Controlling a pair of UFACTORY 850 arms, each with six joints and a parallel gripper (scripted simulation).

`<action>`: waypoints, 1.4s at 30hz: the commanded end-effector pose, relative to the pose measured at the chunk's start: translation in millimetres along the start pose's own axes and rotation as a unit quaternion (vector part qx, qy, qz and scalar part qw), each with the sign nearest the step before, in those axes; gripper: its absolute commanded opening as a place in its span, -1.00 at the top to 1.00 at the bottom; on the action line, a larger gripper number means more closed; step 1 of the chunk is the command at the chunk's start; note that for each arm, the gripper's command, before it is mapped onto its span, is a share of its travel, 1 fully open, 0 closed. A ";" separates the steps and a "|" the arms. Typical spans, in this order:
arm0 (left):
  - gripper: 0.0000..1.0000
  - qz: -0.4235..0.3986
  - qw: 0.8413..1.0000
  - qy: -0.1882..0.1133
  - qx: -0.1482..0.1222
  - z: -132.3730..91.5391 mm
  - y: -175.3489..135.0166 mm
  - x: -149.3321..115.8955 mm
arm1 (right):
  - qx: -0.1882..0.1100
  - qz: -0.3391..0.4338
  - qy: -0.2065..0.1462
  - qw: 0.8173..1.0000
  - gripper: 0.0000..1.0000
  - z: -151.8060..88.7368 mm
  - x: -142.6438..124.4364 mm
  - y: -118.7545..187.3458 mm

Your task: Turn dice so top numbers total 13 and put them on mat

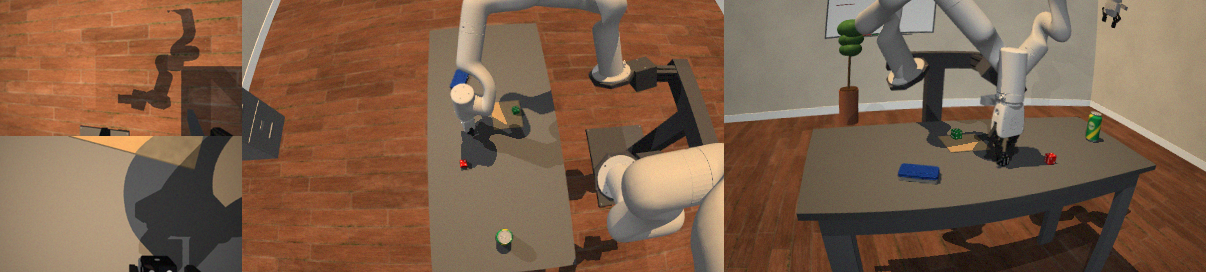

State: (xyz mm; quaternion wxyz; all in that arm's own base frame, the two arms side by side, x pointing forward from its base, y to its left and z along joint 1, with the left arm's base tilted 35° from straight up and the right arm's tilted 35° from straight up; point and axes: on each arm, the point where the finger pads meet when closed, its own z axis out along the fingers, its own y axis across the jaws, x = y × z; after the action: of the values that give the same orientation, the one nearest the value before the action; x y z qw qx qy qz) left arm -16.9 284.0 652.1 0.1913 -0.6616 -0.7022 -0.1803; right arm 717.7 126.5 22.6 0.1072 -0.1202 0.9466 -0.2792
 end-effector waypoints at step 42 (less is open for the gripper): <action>-1.00 0.000 1.000 0.001 0.000 -0.7 -0.1 0.3 | 0.000 0.000 -0.001 1.000 0.44 25.3 -0.9 0.0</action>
State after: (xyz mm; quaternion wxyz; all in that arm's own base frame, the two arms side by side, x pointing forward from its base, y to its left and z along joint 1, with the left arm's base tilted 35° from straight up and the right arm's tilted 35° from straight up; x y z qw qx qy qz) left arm -16.9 284.0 652.1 0.1913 -0.6616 -0.7022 -0.1803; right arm 724.8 113.4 1.0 0.1073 -0.1202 0.9466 -0.2792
